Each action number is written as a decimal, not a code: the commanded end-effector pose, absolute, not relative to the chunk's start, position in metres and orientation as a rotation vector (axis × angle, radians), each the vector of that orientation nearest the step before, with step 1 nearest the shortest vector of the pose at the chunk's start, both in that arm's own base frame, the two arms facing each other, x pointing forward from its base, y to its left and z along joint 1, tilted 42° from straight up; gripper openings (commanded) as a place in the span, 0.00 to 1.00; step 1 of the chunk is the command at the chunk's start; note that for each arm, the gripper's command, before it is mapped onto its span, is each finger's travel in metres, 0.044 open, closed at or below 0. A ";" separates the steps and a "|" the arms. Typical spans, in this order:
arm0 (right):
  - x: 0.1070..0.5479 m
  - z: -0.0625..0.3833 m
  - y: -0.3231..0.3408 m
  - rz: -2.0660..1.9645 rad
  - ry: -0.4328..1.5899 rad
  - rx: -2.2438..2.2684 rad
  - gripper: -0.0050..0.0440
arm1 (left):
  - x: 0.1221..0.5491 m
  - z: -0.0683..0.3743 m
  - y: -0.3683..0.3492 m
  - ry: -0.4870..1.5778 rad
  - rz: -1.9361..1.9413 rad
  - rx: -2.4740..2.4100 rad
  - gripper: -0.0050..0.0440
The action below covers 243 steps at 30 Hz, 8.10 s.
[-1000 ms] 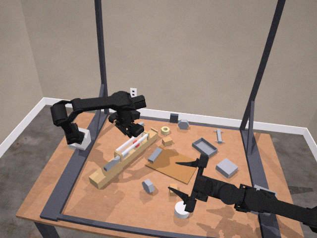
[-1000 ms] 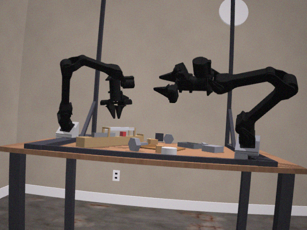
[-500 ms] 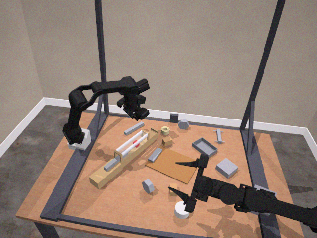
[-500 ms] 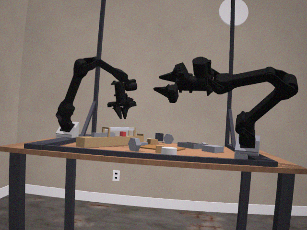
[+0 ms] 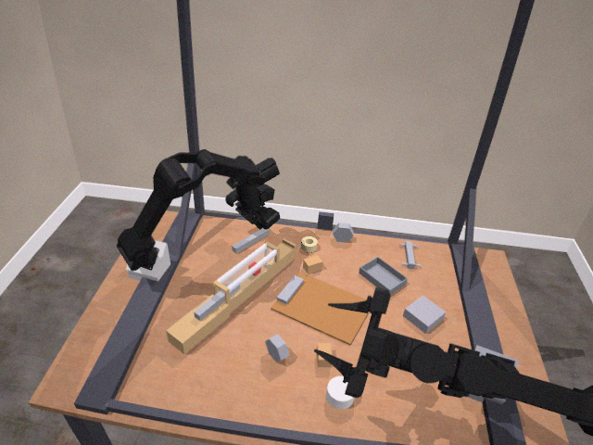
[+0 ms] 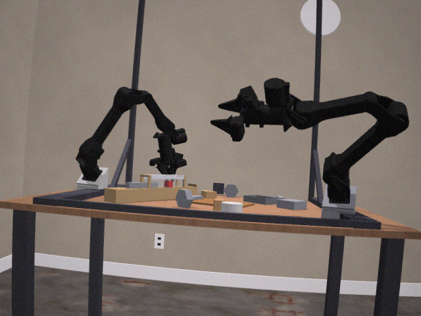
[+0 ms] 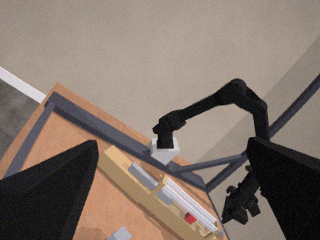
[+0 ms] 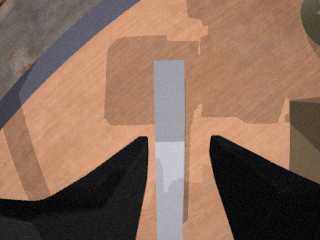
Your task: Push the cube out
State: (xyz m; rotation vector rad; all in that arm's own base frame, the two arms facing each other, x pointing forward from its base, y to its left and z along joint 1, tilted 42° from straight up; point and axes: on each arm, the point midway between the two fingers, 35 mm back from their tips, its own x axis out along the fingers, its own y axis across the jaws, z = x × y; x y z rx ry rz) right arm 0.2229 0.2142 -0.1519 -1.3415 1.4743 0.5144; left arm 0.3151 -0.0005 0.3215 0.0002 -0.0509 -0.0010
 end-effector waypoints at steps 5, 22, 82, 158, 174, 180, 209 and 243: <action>0.222 -0.152 0.217 0.518 1.469 -1.335 0.41 | 0.314 0.327 -0.001 -0.062 -0.004 -0.004 0.92; 0.223 -0.148 0.218 0.518 1.459 -1.324 0.41 | 0.314 0.327 -0.001 -0.062 -0.004 -0.004 0.92; 0.233 -0.191 0.195 0.516 1.455 -1.335 0.10 | 0.314 0.327 -0.001 -0.062 -0.004 -0.004 0.92; 0.283 -0.034 0.201 0.579 1.453 -1.324 0.10 | 0.314 0.327 -0.001 -0.062 -0.004 -0.004 0.92; 0.306 0.076 0.104 0.612 1.445 -1.337 0.10 | 0.314 0.327 -0.001 -0.062 -0.004 -0.004 0.92; 0.300 0.107 0.070 0.617 1.444 -1.347 0.10 | 0.314 0.327 -0.001 -0.062 -0.004 -0.004 0.92; 0.211 0.170 -0.095 0.600 1.458 -1.422 0.10 | 0.314 0.327 -0.001 -0.062 -0.004 -0.004 0.92; 0.212 0.148 -0.110 0.613 1.478 -1.417 0.10 | 0.314 0.327 -0.001 -0.062 -0.004 -0.004 0.92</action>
